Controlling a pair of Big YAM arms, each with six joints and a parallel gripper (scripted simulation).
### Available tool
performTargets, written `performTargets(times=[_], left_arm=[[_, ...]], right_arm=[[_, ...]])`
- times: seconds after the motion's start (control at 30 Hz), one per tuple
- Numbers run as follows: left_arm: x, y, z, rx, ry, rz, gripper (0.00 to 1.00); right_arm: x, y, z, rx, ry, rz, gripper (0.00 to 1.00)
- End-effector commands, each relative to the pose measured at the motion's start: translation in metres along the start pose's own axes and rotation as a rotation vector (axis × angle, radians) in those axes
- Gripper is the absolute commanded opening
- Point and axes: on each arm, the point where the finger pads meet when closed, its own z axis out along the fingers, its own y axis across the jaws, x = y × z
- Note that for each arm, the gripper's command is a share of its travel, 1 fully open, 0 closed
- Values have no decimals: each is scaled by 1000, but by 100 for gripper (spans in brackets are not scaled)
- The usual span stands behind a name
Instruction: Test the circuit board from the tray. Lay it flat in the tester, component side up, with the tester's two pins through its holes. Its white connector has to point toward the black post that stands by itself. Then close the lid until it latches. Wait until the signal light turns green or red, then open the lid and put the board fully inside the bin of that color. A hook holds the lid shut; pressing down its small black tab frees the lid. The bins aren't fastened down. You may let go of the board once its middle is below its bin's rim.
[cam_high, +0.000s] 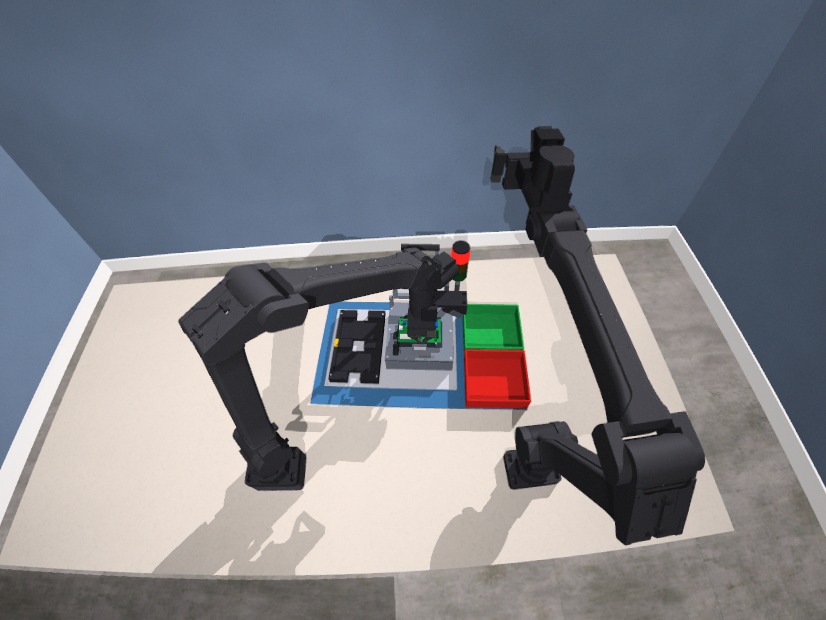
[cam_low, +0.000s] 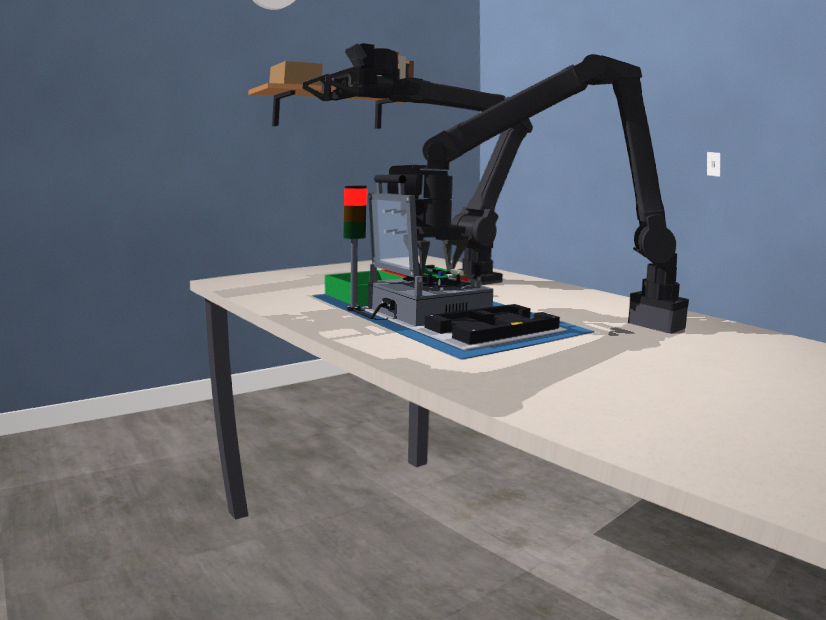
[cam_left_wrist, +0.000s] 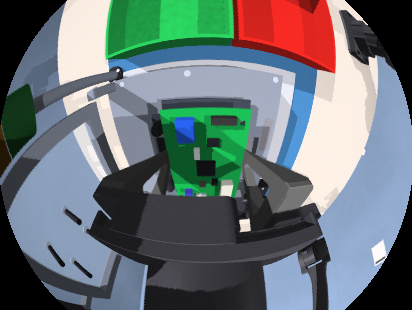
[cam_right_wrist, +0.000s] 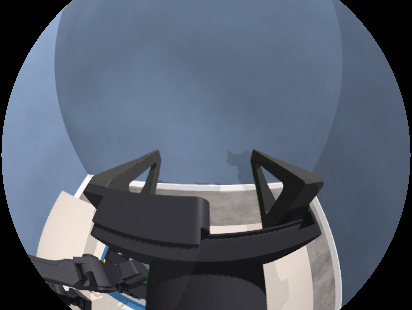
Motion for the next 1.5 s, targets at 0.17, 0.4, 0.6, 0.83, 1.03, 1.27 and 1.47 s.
performTargets(times=[0.17, 0.4, 0.6, 0.83, 1.03, 1.27, 1.47], left_arm=[[-6, 9, -32, -12, -6, -17, 68], [-7, 9, -32, -13, -10, -17, 68], [-8, 10, -45, -25, -21, -17, 68], [-7, 9, -62, -24, -21, -17, 68], [-7, 9, -71, -25, -21, -17, 68], [-13, 8, -78, -38, -34, 7, 68], [-46, 0, -56, -39, -20, -30, 68]], right_arm=[[-9, -2, 0, 3, -23, -15, 100], [-9, -2, 0, 3, -23, -15, 100], [-9, -2, 0, 3, -23, -15, 100], [-9, -2, 0, 3, -23, -15, 100], [-9, -2, 0, 3, -23, -15, 100], [-9, -2, 0, 3, -23, -15, 100], [-9, -2, 0, 3, -23, -15, 100]])
